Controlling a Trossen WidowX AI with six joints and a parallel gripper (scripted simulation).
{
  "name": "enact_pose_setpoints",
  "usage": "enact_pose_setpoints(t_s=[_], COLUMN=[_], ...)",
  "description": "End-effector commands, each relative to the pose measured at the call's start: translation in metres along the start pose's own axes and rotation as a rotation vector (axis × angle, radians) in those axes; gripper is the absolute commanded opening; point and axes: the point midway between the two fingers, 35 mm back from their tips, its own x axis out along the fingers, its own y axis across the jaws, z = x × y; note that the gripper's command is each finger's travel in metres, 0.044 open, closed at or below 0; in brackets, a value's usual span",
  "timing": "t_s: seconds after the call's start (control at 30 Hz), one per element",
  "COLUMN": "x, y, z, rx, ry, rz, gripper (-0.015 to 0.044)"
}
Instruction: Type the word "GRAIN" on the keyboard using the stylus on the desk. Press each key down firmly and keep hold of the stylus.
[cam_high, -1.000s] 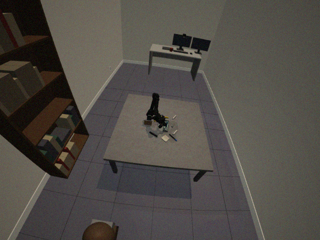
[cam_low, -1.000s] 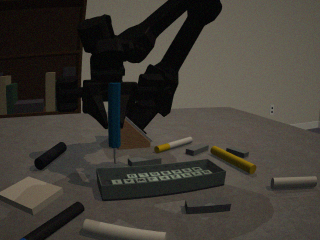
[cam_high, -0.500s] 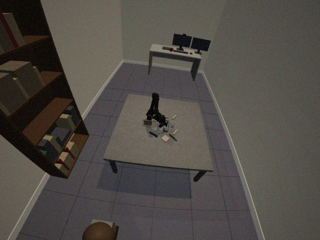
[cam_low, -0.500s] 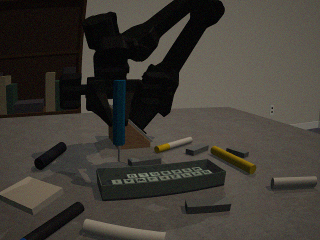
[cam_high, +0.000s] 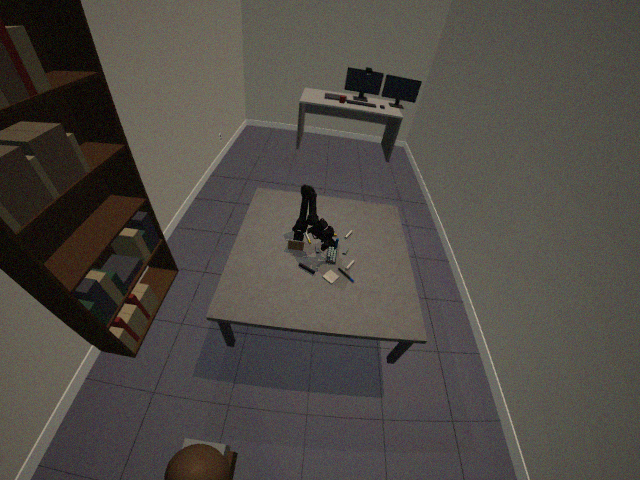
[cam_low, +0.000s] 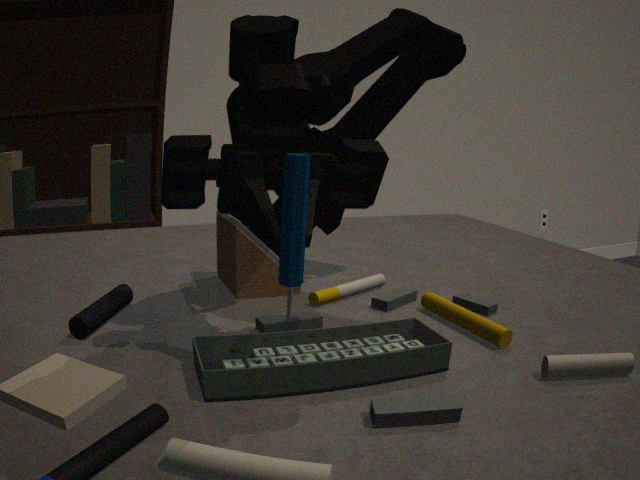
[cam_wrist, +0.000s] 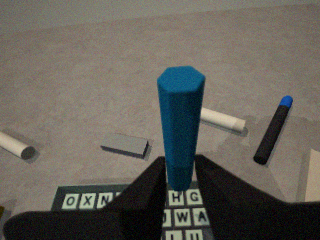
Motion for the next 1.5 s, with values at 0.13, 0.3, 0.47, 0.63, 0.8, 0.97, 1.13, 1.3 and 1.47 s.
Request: enact_pose_setpoints(t_s=[0.13,0.3,0.47,0.63,0.8,0.97,1.13,1.3,1.47], x=[0.003,0.004,0.004,0.004,0.004,0.006,0.013,0.014,0.014], y=[0.024,0.037,0.051,0.065,0.078,0.079,0.08,0.08,0.08], z=[0.0,0.001,0.002,0.001,0.001,-0.002,-0.013,-0.017,-0.017], rx=[0.007,0.007,0.009,0.012,0.017,0.018,0.018,0.018,0.018], ry=[0.005,0.0,-0.008,-0.02,-0.033,-0.035,-0.035,-0.035,-0.035], rz=[-0.006,-0.004,0.002,0.01,0.022,0.024,0.025,0.025,0.025], gripper=[0.0,0.0,0.0,0.0,0.0,0.0,0.0,0.0,0.0])
